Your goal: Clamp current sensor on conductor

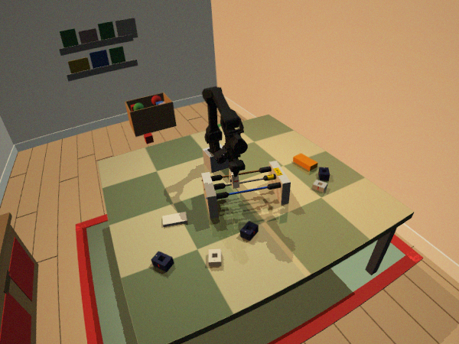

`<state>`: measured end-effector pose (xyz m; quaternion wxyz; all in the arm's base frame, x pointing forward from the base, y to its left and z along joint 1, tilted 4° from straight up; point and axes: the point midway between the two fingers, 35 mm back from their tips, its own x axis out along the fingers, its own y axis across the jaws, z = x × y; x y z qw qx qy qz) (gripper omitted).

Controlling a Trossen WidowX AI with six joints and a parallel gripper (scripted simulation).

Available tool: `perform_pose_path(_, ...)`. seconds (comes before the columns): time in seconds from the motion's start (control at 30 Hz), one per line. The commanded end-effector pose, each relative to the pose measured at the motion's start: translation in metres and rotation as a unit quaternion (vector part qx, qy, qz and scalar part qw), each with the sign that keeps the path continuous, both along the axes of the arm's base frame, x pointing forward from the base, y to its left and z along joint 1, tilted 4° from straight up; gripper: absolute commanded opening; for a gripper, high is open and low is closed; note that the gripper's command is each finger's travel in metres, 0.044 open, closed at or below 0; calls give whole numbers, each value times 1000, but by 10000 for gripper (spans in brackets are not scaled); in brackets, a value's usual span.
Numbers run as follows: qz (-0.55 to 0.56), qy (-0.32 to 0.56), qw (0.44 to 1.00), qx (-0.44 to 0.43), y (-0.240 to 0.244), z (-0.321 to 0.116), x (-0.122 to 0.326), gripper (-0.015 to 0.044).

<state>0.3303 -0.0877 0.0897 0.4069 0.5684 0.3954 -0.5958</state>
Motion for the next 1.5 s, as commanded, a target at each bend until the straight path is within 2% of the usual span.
perform_pose_path(0.0,-2,2,1000,0,0,-8,-1,0)
perform_pose_path(0.63,-2,3,1000,0,-1,-38,-4,0)
perform_pose_path(1.47,-2,0,1000,0,-1,-32,-2,0)
